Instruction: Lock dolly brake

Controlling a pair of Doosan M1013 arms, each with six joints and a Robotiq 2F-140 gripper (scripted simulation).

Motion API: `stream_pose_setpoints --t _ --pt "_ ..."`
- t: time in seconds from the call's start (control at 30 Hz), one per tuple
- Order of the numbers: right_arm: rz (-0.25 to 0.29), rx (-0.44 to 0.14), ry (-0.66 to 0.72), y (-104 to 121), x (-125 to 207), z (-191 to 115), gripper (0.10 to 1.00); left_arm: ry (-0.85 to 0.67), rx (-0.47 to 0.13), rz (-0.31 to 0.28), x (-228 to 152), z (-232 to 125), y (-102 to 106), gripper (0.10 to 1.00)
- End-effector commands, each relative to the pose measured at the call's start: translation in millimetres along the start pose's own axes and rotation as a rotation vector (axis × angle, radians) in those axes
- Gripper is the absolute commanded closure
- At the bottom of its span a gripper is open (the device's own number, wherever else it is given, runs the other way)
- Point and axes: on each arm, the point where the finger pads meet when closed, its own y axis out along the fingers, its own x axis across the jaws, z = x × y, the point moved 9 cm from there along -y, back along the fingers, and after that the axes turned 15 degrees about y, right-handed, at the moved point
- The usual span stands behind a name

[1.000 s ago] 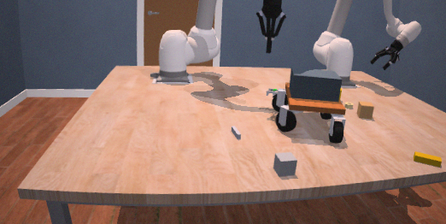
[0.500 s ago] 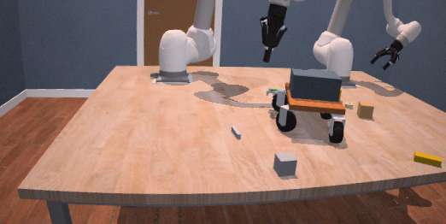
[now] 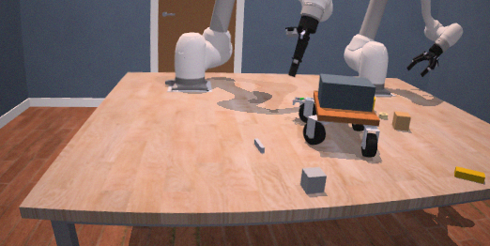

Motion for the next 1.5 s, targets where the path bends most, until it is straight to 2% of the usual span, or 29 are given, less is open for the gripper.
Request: stream_pose_setpoints --t 0.0,0.07,0.1,0.17,0.2,0.23,0.3,0.33,0.37,0.4,0.43,0.47,0.57,0.63,0.7,0.73,0.77,0.87,0.97,1.07,1.47 --pt "0.063 -0.018 -0.271 5.0 18.1 1.7 0.999 0.000 0.001 0.001 0.0 -0.1 -0.4 0.098" --pt "0.063 -0.018 -0.271 5.0 18.1 1.7 0.999 0.000 0.001 0.001 0.0 -0.1 -0.4 0.098" --pt "0.110 -0.022 -0.451 7.1 28.3 2.8 0.999 0.000 0.001 0.001 0.0 -0.1 -0.4 0.098" --pt "0.116 -0.023 -0.477 7.2 28.7 3.1 0.999 0.000 0.001 0.001 0.0 -0.1 -0.4 0.098" --pt "0.149 -0.021 -0.593 8.8 37.7 3.3 0.999 0.000 0.001 0.001 0.0 -0.1 -0.4 0.098" --pt "0.156 -0.022 -0.621 8.8 38.1 3.7 0.999 0.000 0.001 0.001 0.0 -0.1 -0.4 0.098" --pt "0.195 -0.019 -0.762 10.2 47.3 4.3 0.999 0.000 0.001 0.001 0.0 -0.1 -0.4 0.098" --pt "0.195 -0.019 -0.762 10.2 47.3 4.3 0.999 0.000 0.001 0.001 0.0 -0.1 -0.4 0.098" --pt "0.233 -0.012 -0.893 11.2 56.2 4.8 0.999 0.000 0.001 0.001 0.0 -0.1 -0.4 0.098" --pt "0.234 -0.012 -0.896 11.3 56.3 4.8 0.999 0.000 0.001 0.001 0.0 -0.1 -0.4 0.098" --pt "0.266 -0.005 -1.004 11.9 64.7 5.0 0.999 0.000 0.001 0.001 0.0 -0.1 -0.4 0.098" --pt "0.271 -0.004 -1.024 12.0 64.9 5.3 0.999 0.000 0.001 0.001 0.0 -0.1 -0.4 0.098" --pt "0.337 0.017 -1.241 12.8 80.9 6.0 0.999 0.000 0.001 0.001 0.0 -0.1 -0.4 0.098" --pt "0.337 0.017 -1.241 12.8 80.9 6.0 0.999 0.000 0.001 0.001 0.0 -0.1 -0.4 0.098" --pt "0.402 0.044 -1.450 13.2 95.0 7.1 0.999 0.000 0.001 0.001 0.0 -0.1 -0.4 0.098" --pt "0.402 0.044 -1.450 13.2 95.0 7.1 0.999 0.000 0.001 0.001 0.0 -0.1 -0.4 0.098" --pt "0.418 0.052 -1.500 22.8 103.0 6.6 0.999 0.000 0.001 0.001 0.0 -0.1 -0.4 0.098" --pt "0.418 0.052 -1.500 74.9 126.4 3.2 0.999 0.000 0.001 0.001 0.0 -0.1 -0.4 0.098" --pt "0.419 0.053 -1.500 97.8 137.1 1.3 0.999 0.000 0.001 0.001 0.0 -0.1 -0.4 0.098" --pt "0.419 0.054 -1.500 103.6 139.8 0.9 0.999 0.000 0.001 0.001 0.0 -0.1 -0.4 0.098" --pt "0.419 0.054 -1.500 103.7 139.9 0.9 0.999 0.000 0.001 0.001 0.0 -0.1 -0.4 0.098"
